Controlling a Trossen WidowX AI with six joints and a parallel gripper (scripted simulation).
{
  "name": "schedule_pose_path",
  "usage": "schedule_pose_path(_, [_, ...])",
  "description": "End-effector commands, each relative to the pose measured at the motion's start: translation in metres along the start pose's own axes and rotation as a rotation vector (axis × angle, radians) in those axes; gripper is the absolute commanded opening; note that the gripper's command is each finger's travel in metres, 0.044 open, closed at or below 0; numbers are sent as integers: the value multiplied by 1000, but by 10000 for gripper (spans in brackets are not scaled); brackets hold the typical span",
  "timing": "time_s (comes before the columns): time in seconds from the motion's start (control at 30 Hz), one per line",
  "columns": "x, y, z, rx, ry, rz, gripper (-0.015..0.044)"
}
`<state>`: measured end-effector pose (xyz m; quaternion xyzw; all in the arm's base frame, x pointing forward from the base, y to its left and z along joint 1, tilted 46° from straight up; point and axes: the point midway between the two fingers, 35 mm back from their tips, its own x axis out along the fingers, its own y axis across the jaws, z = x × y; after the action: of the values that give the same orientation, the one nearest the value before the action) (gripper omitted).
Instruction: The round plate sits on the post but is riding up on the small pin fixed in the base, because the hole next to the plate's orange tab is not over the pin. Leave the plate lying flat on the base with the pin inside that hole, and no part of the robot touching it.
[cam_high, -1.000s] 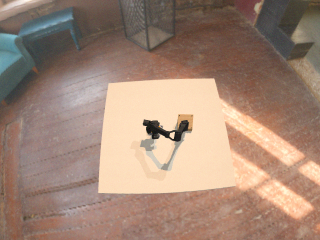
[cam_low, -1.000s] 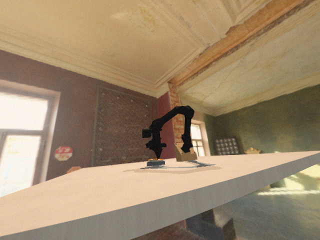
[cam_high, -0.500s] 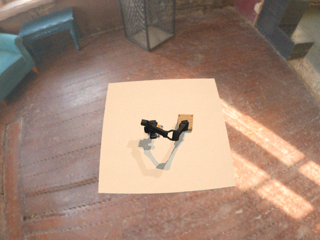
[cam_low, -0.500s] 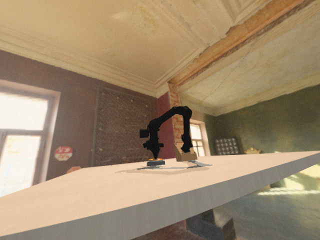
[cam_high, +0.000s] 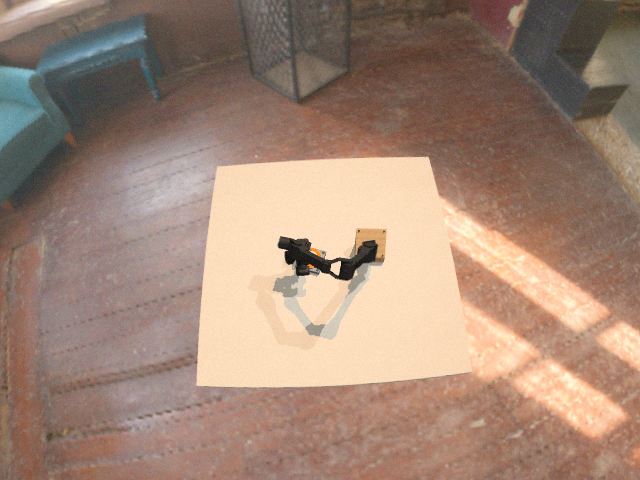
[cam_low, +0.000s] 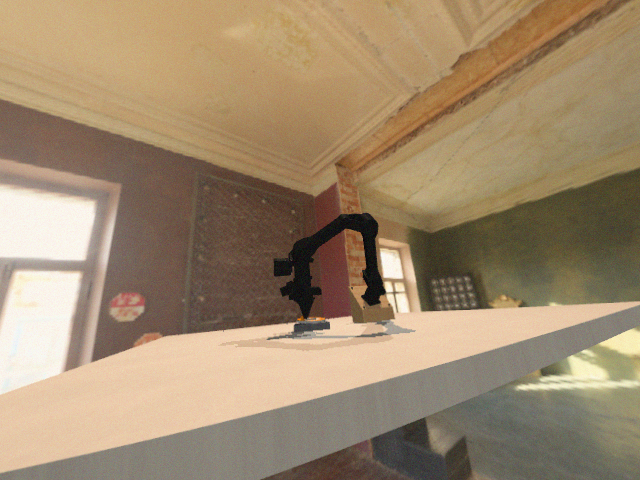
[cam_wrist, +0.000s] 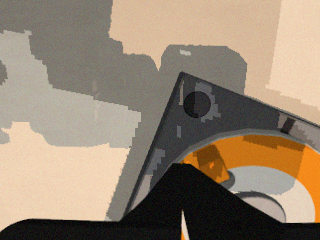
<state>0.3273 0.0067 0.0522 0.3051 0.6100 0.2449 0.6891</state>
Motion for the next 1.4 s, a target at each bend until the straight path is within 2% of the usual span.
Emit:
schedule_pose_path(0.0, [-2, -5, 6, -5, -5, -6, 0])
schedule_pose_path(1.23, [-6, -43, 18, -6, -6, -7, 0])
schedule_pose_path(1.37, [-18, -43, 18, -6, -6, -8, 0])
